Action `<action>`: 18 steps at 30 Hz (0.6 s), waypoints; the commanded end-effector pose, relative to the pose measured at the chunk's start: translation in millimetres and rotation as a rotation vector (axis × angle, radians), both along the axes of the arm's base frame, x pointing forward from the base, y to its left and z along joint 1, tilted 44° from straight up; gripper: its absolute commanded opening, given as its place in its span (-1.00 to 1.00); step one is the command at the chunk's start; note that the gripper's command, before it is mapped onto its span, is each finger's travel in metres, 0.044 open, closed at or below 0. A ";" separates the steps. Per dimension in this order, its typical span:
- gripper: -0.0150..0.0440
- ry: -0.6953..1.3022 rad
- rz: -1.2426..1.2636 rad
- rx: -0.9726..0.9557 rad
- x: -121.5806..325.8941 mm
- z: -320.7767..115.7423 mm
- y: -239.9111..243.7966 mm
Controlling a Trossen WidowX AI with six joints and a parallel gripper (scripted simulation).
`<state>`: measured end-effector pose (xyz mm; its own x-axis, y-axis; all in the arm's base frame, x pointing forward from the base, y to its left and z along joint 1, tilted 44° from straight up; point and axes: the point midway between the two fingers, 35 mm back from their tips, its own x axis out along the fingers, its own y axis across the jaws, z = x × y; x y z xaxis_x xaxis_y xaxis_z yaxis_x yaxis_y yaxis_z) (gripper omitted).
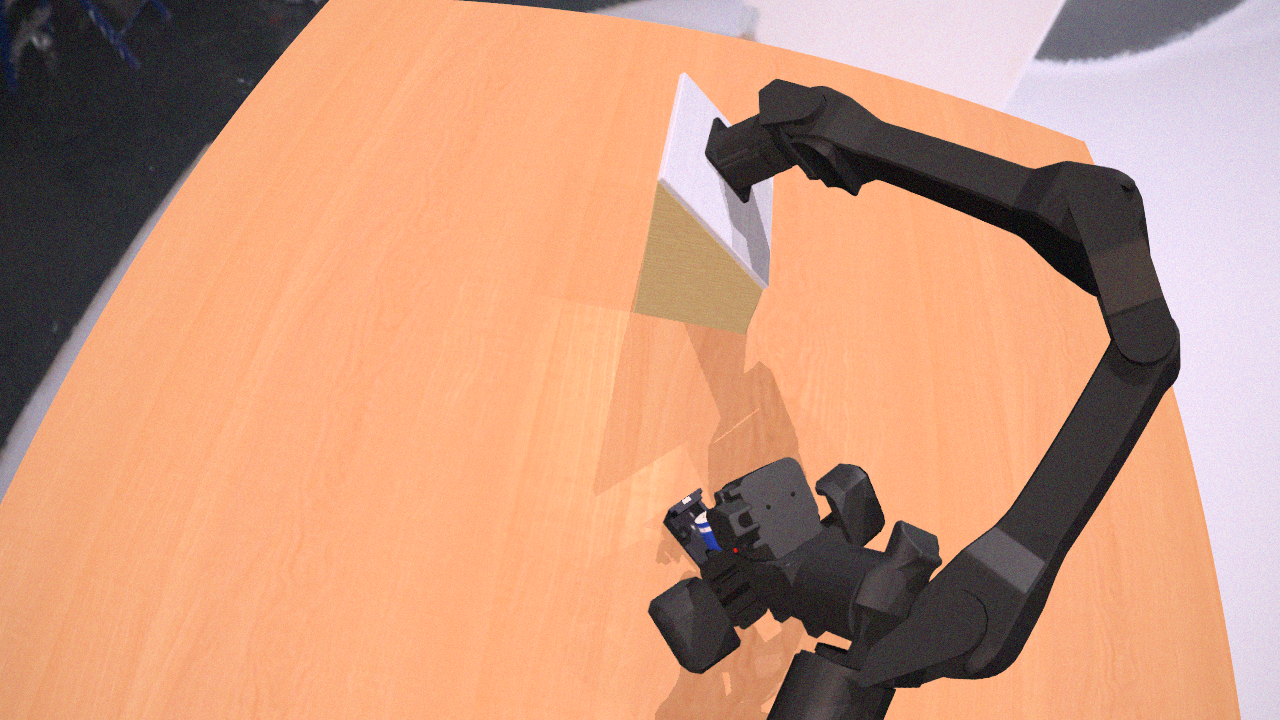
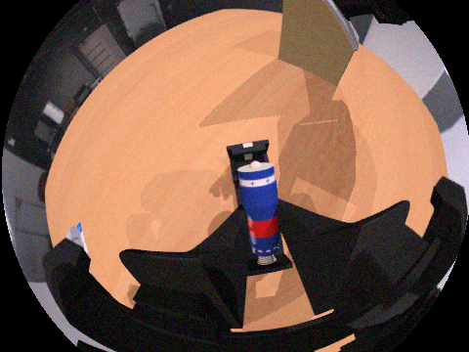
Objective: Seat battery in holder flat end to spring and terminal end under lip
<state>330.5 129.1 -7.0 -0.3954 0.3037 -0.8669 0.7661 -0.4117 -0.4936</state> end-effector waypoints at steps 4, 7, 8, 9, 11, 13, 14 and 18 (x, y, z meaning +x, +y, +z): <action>-0.24 -0.017 -0.008 0.016 4.0 1.1 2.9; -0.24 -0.026 -0.014 0.029 4.2 -0.2 2.6; -0.24 -0.028 -0.017 0.034 4.2 -0.6 2.6; -0.24 -0.031 -0.020 0.038 4.2 -1.1 2.5; -0.24 -0.036 -0.026 0.047 4.1 -2.0 2.3; -0.24 -0.041 -0.032 0.057 4.2 -2.7 2.3; -0.24 -0.044 -0.035 0.061 4.2 -3.1 2.3; -0.24 -0.054 -0.048 0.080 4.2 -4.7 2.2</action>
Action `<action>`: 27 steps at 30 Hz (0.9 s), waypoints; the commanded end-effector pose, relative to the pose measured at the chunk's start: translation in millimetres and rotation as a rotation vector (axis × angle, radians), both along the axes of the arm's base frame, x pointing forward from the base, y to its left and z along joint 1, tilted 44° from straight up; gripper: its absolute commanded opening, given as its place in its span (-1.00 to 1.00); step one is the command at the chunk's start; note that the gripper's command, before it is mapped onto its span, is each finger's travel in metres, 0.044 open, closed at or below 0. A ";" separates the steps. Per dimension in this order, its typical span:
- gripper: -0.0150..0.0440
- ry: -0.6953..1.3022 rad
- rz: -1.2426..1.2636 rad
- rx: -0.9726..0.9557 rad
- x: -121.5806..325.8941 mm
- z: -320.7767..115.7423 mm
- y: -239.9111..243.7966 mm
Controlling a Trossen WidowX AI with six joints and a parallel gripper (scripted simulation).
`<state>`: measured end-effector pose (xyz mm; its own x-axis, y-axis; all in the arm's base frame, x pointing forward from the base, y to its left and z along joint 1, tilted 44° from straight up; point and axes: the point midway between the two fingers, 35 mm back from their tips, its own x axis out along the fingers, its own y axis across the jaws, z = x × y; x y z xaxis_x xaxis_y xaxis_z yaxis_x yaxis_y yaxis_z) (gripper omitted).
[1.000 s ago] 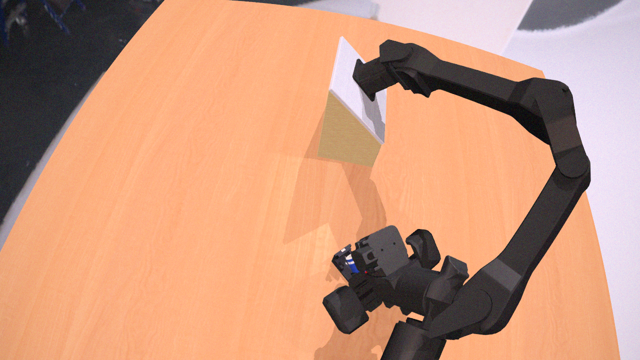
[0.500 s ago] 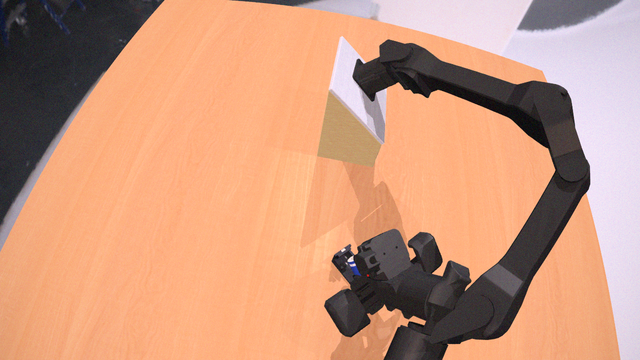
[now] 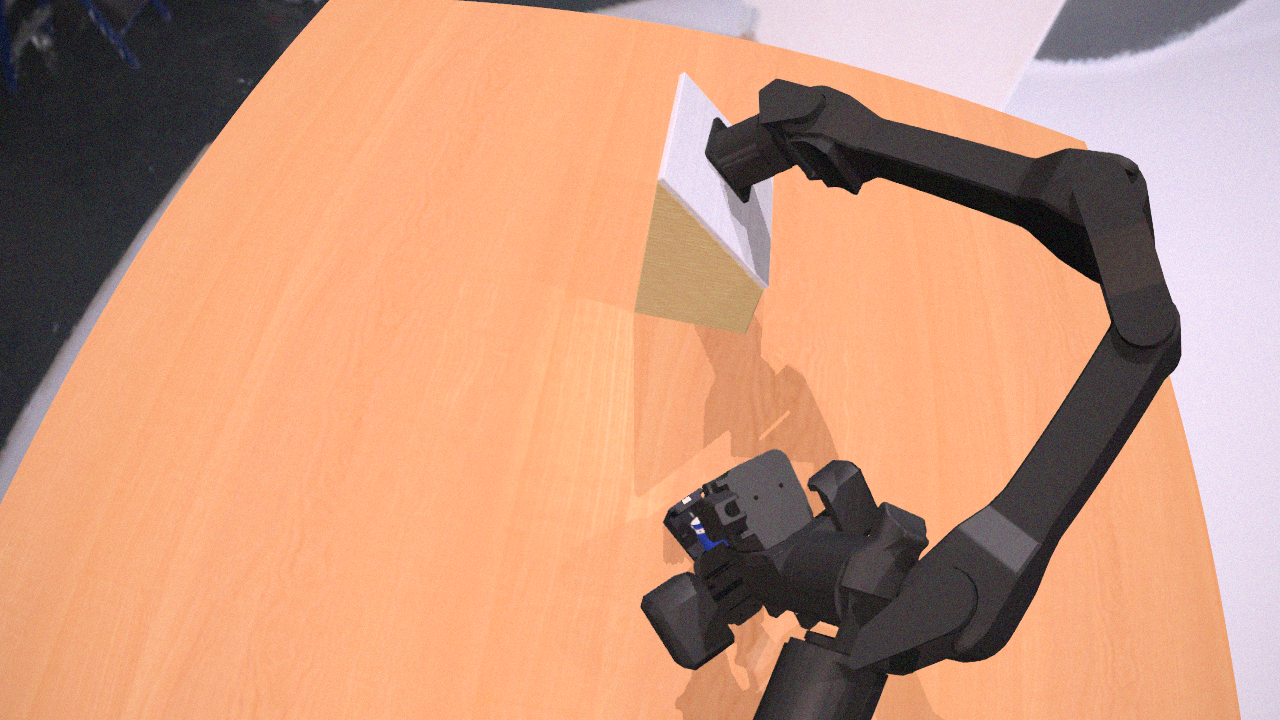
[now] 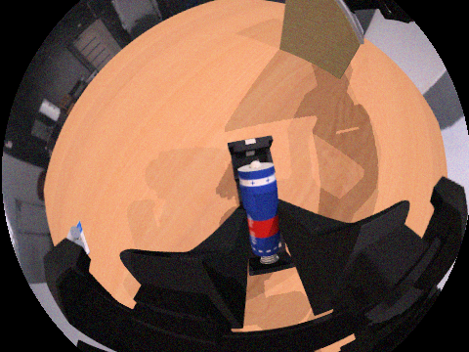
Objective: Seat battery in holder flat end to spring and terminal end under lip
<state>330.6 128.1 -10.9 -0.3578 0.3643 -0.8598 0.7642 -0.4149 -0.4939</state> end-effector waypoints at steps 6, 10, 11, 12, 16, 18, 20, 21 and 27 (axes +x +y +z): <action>-0.24 -0.040 -0.029 0.054 3.7 -3.0 3.0; -0.24 -0.049 -0.042 0.073 3.3 -4.4 2.9; -0.24 -0.051 -0.045 0.077 3.2 -4.7 2.9; -0.24 -0.053 -0.048 0.082 3.1 -5.0 2.8; -0.24 -0.063 -0.061 0.100 2.7 -6.2 2.7; -0.24 -0.067 -0.067 0.110 2.4 -6.8 2.6; -0.24 -0.072 -0.073 0.119 2.1 -7.3 2.5; -0.24 -0.074 -0.076 0.123 2.0 -7.6 2.5; -0.24 -0.088 -0.094 0.151 1.0 -9.0 2.3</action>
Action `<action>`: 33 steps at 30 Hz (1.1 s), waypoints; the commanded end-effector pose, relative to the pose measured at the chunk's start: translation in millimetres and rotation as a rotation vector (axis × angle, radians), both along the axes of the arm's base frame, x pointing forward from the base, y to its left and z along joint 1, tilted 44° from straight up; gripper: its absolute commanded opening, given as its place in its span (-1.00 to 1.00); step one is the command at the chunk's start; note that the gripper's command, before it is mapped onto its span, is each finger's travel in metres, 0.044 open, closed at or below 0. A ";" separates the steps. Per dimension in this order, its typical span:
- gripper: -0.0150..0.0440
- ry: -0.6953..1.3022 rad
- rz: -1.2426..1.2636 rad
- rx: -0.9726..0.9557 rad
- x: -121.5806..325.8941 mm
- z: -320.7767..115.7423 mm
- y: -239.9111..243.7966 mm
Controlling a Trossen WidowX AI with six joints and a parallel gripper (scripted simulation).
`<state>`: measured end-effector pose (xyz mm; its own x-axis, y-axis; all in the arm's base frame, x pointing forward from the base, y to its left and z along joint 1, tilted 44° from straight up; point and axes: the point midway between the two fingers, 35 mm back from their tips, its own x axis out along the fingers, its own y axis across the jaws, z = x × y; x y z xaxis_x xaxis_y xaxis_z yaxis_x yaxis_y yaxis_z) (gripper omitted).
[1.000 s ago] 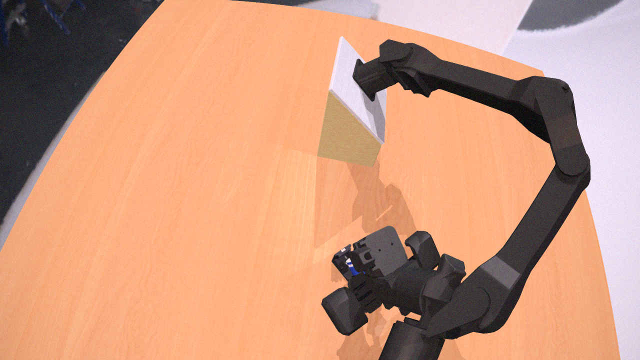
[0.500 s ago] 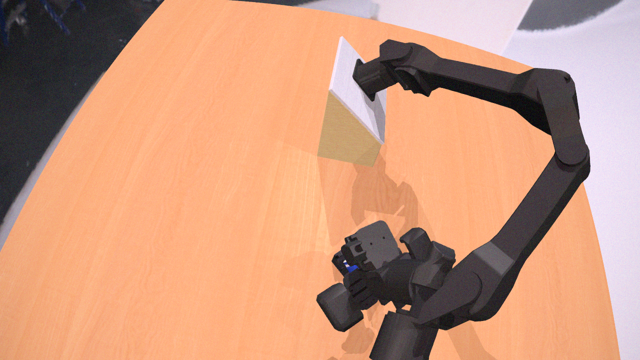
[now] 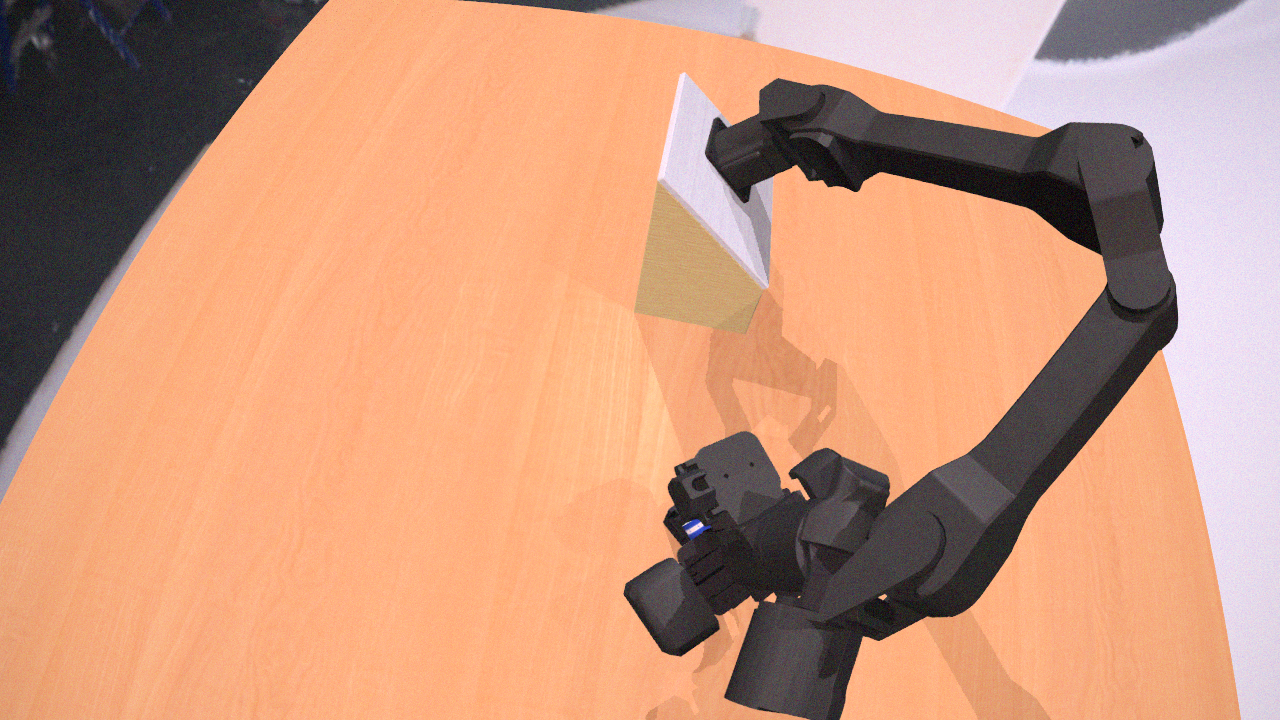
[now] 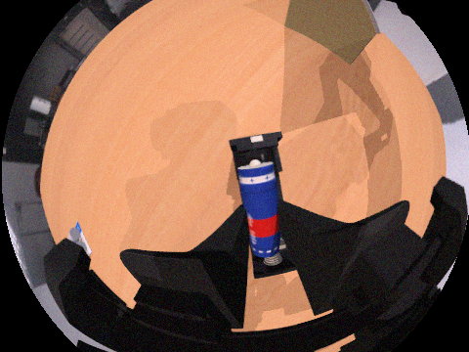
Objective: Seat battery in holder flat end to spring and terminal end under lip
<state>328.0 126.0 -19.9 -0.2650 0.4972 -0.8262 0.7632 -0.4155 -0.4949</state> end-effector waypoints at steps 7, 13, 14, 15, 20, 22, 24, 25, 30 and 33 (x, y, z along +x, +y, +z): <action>-0.24 -0.038 -0.032 0.056 2.2 -1.1 4.0; -0.24 -0.054 -0.047 0.083 1.0 -1.5 3.9; -0.24 -0.057 -0.049 0.088 0.8 -1.6 3.9; -0.24 -0.060 -0.052 0.092 0.6 -1.6 3.9; -0.24 -0.073 -0.065 0.114 -0.4 -1.8 3.8; -0.24 -0.079 -0.070 0.122 -0.7 -1.9 3.8; -0.24 -0.084 -0.076 0.131 -1.1 -1.9 3.8; -0.24 -0.087 -0.078 0.135 -1.2 -2.0 3.8; -0.24 -0.102 -0.092 0.156 -2.1 -2.1 3.7; -0.24 -0.110 -0.100 0.169 -2.5 -2.3 3.7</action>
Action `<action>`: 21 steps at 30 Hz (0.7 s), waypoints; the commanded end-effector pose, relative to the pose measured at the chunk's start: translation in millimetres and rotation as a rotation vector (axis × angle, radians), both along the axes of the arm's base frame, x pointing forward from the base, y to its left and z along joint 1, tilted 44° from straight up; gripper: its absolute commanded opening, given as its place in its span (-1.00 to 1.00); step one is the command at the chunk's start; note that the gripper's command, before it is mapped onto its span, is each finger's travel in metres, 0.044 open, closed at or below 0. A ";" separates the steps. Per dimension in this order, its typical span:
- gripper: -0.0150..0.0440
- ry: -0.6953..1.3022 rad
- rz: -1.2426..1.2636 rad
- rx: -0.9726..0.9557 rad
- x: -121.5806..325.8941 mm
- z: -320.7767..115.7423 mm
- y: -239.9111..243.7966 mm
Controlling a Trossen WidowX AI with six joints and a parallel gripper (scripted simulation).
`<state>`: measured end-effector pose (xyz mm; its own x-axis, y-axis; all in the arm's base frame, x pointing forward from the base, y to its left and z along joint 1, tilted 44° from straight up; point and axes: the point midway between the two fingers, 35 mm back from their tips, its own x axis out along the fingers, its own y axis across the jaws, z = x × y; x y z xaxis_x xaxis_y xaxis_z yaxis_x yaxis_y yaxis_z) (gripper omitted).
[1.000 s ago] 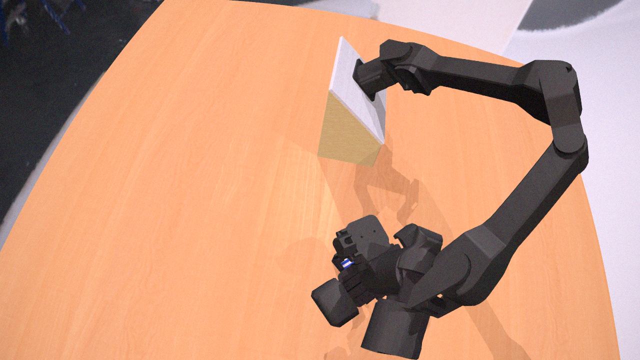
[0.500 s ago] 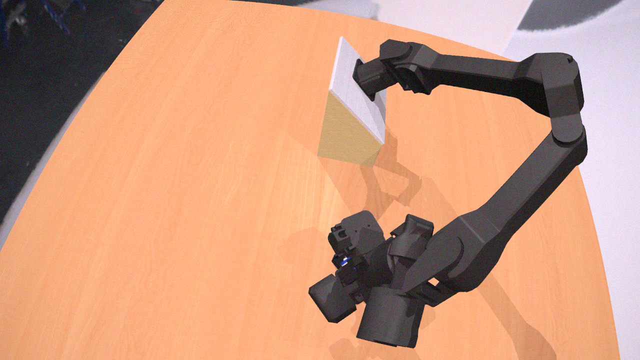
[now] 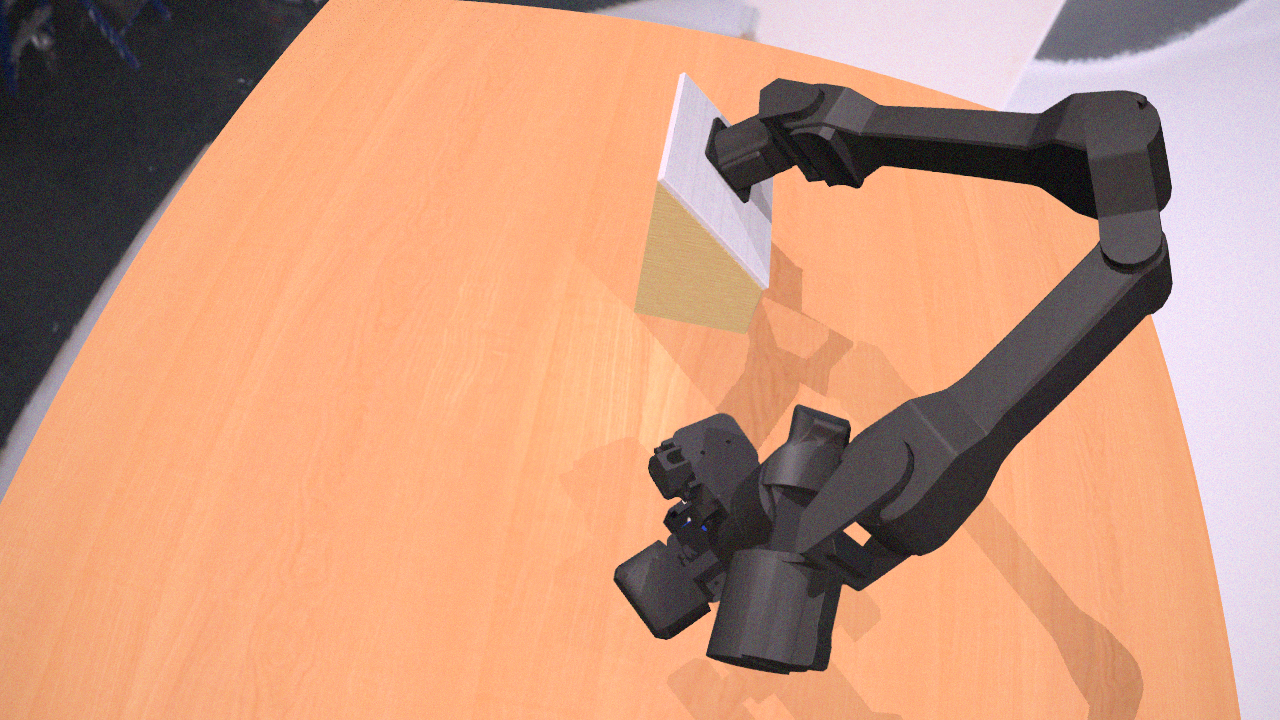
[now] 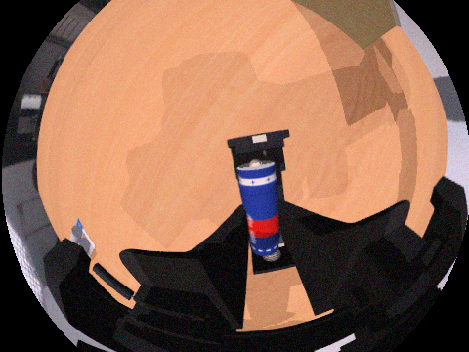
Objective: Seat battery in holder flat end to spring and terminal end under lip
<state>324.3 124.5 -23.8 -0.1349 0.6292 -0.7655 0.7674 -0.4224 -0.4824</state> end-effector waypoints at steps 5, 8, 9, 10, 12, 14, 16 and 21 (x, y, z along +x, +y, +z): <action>-0.24 -0.033 -0.016 0.049 0.4 1.2 5.2; -0.24 -0.042 -0.025 0.061 -0.1 0.9 5.2; -0.24 -0.045 -0.028 0.066 -0.3 0.8 5.2; -0.24 -0.048 -0.031 0.070 -0.4 0.8 5.1; -0.24 -0.053 -0.037 0.078 -0.7 0.6 5.1; -0.24 -0.059 -0.042 0.086 -1.0 0.5 5.0; -0.24 -0.065 -0.048 0.095 -1.3 0.4 5.0; -0.24 -0.079 -0.062 0.113 -2.0 0.2 4.8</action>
